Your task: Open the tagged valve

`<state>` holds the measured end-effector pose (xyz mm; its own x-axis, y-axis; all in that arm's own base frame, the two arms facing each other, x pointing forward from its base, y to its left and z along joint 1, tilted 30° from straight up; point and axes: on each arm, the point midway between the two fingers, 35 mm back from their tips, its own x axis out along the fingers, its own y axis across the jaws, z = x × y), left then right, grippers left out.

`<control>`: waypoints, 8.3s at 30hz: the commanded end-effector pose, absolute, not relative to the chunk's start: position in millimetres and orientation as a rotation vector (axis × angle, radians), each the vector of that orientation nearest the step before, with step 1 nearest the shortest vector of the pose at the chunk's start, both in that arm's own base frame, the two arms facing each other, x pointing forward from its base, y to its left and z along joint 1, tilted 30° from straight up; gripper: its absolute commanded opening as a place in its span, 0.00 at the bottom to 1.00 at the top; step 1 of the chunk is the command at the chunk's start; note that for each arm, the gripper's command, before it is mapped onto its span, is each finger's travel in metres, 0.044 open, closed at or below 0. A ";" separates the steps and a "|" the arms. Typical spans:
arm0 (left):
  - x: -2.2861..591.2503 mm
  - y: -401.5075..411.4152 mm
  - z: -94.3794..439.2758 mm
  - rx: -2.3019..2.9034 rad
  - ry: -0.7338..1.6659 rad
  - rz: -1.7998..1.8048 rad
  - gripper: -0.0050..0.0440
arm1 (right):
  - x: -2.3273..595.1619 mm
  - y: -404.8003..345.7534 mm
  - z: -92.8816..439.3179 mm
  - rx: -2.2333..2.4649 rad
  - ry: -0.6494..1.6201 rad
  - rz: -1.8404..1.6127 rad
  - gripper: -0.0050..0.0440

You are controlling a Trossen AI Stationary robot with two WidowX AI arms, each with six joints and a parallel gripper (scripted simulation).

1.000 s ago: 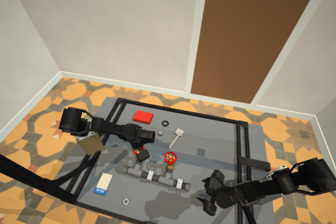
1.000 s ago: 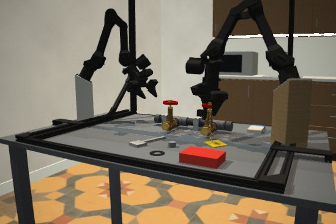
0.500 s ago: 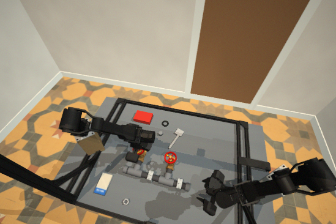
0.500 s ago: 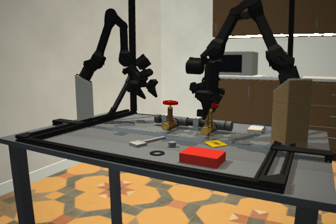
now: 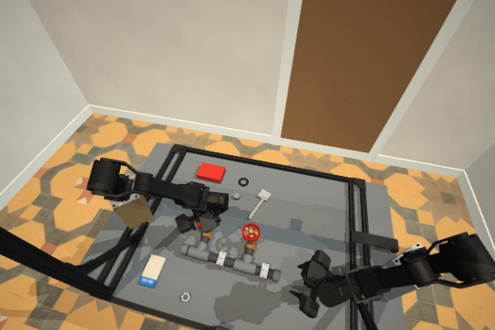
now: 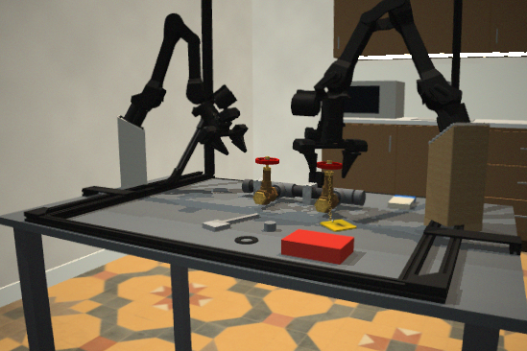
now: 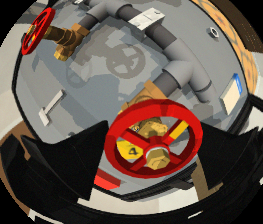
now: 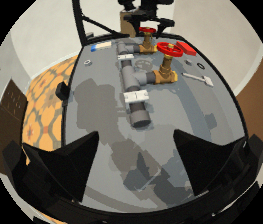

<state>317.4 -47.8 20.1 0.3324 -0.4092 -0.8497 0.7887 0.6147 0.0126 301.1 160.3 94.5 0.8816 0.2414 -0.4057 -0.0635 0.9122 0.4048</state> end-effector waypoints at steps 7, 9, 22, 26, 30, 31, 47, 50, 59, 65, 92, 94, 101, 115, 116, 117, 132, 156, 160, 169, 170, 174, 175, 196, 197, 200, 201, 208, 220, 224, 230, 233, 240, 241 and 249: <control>317.2 -47.8 19.7 0.522 0.914 -0.851 0.77 | 301.1 160.3 94.5 0.394 0.467 0.163 0.92; 317.2 -47.8 19.7 0.522 0.914 -0.851 0.67 | 301.1 160.3 94.5 0.394 0.467 0.163 0.92; 317.2 -47.8 19.7 0.522 0.914 -0.851 0.23 | 301.1 160.3 94.5 0.394 0.467 0.163 0.92; 317.2 -47.8 19.7 0.522 0.914 -0.851 0.10 | 301.1 160.3 94.5 0.394 0.467 0.163 0.92; 317.2 -47.8 19.7 0.522 0.914 -0.851 0.10 | 301.1 160.3 94.5 0.394 0.467 0.163 0.92; 317.2 -47.8 19.7 0.522 0.914 -0.851 0.10 | 301.1 160.3 94.5 0.394 0.467 0.163 0.92; 317.4 -47.8 20.0 -0.258 1.179 -0.366 0.10 | 301.1 160.3 94.5 0.394 0.467 0.163 0.92; 317.4 -47.7 20.0 -0.415 1.214 -0.259 0.10 | 301.1 160.3 94.5 0.394 0.467 0.163 0.92; 317.3 -47.7 19.9 -0.872 1.275 0.071 0.10 | 301.1 160.3 94.5 0.394 0.467 0.163 0.92; 317.3 -47.6 19.9 -0.957 1.280 0.135 0.10 | 301.1 160.3 94.5 0.394 0.467 0.163 0.92; 317.4 -47.7 19.9 -0.653 1.254 -0.092 0.92 | 301.1 160.3 94.5 0.394 0.467 0.163 0.92; 317.4 -47.7 20.0 -0.550 1.239 -0.165 0.92 | 301.1 160.3 94.5 0.394 0.467 0.163 0.92; 317.4 -47.8 20.0 -0.238 1.176 -0.379 0.92 | 301.1 160.3 94.5 0.394 0.467 0.163 0.92; 317.3 -48.0 20.0 0.433 0.954 -0.799 0.92 | 301.1 160.3 94.5 0.394 0.467 0.163 0.92; 317.3 -48.0 20.0 0.433 0.954 -0.799 0.92 | 301.1 160.3 94.5 0.394 0.467 0.163 0.92; 317.3 -48.0 20.0 0.490 0.930 -0.832 0.92 | 301.1 160.3 94.5 0.394 0.467 0.163 0.92; 317.2 -47.9 19.7 0.511 0.920 -0.843 0.58 | 301.1 160.3 94.5 0.394 0.467 0.163 0.92; 317.4 -47.9 20.0 0.192 1.045 -0.656 0.10 | 301.1 160.3 94.5 0.394 0.467 0.163 0.92; 317.4 -47.9 19.9 -0.014 1.112 -0.527 0.10 | 301.1 160.3 94.5 0.394 0.467 0.163 0.92; 317.5 -47.8 19.9 -0.427 1.215 -0.251 0.10 | 301.1 160.3 94.5 0.394 0.467 0.163 0.92; 317.5 -47.8 19.9 -0.475 1.224 -0.217 0.10 | 301.1 160.3 94.5 0.394 0.467 0.163 0.92; 317.4 -47.7 19.8 -0.679 1.255 -0.072 0.10 | 301.1 160.3 94.5 0.394 0.467 0.163 0.92; 317.4 -47.7 19.8 -0.730 1.261 -0.035 0.10 | 301.1 160.3 94.5 0.394 0.467 0.163 0.92; 317.5 -47.6 19.8 -0.936 1.279 0.118 0.69 | 301.1 160.3 94.5 0.394 0.467 0.163 0.92; 317.5 -47.6 19.8 -0.936 1.279 0.118 0.74 | 301.1 160.3 94.5 0.394 0.467 0.163 0.92; 317.5 -47.6 19.8 -0.936 1.279 0.118 0.84 | 301.1 160.3 94.5 0.394 0.467 0.163 0.92; 317.5 -47.6 19.8 -0.936 1.279 0.118 0.84 | 301.1 160.3 94.5 0.394 0.467 0.163 0.92; 317.5 -47.7 19.8 -0.880 1.276 0.076 0.92 | 301.1 160.3 94.5 0.394 0.467 0.163 0.92; 317.5 -47.9 19.9 -0.250 1.178 -0.372 0.92 | 301.1 160.3 94.5 0.394 0.467 0.163 0.92; 317.5 -48.0 19.9 -0.044 1.123 -0.508 0.92 | 301.1 160.3 94.5 0.394 0.467 0.163 0.92; 317.4 -48.1 20.0 0.267 1.019 -0.702 0.92 | 301.1 160.3 94.5 0.394 0.467 0.163 0.92; 317.4 -48.1 20.0 0.422 0.958 -0.794 0.92 | 301.1 160.3 94.5 0.394 0.467 0.163 0.92; 317.4 -48.1 20.0 0.512 0.919 -0.846 0.92 | 301.1 160.3 94.5 0.394 0.467 0.163 0.92; 317.4 -48.1 20.0 0.512 0.919 -0.846 0.92 | 301.1 160.3 94.5 0.394 0.467 0.163 0.92; 317.2 -47.9 19.7 0.494 0.927 -0.833 0.58 | 301.1 160.3 94.5 0.394 0.467 0.163 0.92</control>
